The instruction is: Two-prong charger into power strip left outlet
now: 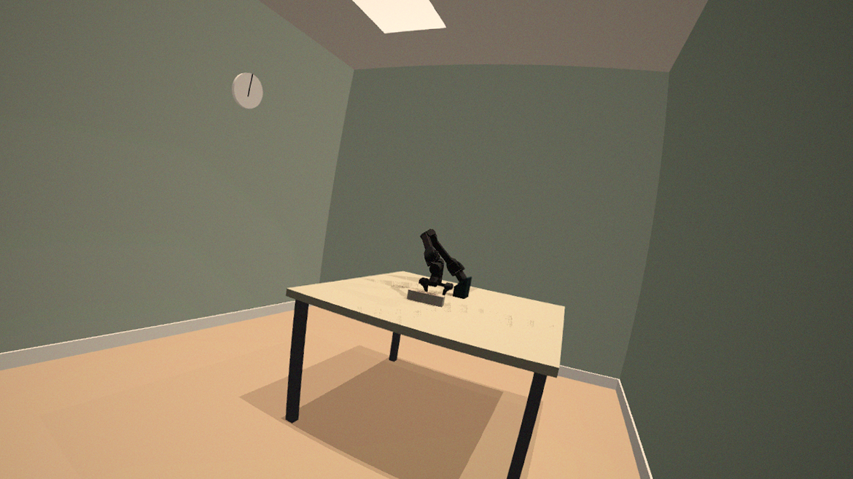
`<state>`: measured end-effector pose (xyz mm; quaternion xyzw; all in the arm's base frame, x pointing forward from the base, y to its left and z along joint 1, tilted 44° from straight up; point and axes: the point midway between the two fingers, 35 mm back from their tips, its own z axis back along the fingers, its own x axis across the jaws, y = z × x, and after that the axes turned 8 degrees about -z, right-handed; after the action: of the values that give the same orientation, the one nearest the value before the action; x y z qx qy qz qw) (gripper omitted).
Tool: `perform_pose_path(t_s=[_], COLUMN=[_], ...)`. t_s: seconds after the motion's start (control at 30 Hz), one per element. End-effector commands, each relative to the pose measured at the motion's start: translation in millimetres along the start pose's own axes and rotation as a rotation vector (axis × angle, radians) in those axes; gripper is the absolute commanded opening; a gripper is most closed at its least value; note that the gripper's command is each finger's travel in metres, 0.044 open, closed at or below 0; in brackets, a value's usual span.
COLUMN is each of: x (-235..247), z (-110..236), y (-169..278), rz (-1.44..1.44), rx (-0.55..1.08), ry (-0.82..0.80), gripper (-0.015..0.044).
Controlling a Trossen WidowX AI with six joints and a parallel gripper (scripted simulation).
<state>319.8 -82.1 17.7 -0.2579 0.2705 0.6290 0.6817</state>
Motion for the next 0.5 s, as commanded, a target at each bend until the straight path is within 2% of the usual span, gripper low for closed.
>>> perform_pose_path(t_s=[0.0,0.47], x=[-1,-3], z=[-1,-1], y=[5,20], rz=[0.005,0.006], rx=[0.001,0.001], ry=[0.001,0.001], gripper=[0.044,0.044])
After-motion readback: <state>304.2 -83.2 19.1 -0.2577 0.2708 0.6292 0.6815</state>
